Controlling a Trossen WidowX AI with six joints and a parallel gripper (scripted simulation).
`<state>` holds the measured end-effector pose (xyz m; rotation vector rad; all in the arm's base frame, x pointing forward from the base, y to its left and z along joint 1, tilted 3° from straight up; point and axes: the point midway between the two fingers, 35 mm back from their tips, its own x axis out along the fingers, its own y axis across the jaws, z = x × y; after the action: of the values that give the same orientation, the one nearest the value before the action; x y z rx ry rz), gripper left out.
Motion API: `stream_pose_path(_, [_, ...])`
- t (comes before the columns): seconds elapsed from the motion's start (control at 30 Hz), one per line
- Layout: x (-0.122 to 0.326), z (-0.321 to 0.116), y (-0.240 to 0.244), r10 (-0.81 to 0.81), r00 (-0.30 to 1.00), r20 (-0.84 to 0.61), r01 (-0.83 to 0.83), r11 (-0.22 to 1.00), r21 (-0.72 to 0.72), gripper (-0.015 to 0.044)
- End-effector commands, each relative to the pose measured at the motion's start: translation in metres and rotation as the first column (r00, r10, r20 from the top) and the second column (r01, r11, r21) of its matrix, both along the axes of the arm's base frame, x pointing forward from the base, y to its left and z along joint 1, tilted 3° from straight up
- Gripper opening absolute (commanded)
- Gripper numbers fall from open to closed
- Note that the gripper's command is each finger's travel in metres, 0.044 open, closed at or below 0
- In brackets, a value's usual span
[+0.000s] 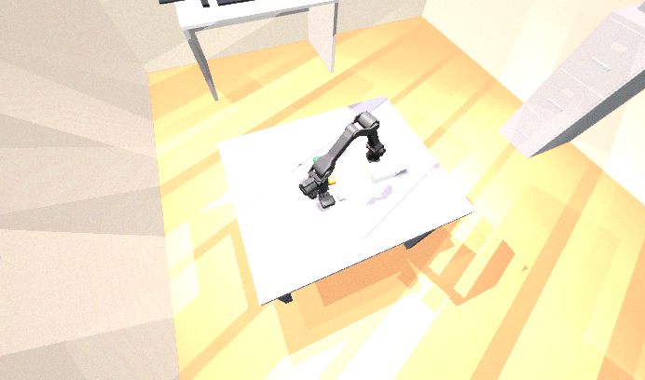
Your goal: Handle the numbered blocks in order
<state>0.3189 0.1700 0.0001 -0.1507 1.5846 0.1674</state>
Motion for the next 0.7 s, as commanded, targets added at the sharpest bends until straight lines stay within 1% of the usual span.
stream_pose_path(0.0, [0.000,0.002,0.000,-0.006,1.000,0.001,0.006,1.000,0.001,0.0120])
stream_pose_path(0.17, [0.000,0.000,0.000,-0.006,1.000,0.001,0.006,1.000,0.001,0.0120])
stream_pose_path(0.4, [0.000,-0.013,0.000,-0.006,1.000,0.001,0.006,1.000,0.001,0.0120])
stream_pose_path(0.67, [0.000,-0.013,0.000,-0.006,1.000,0.001,0.006,1.000,0.001,0.0120])
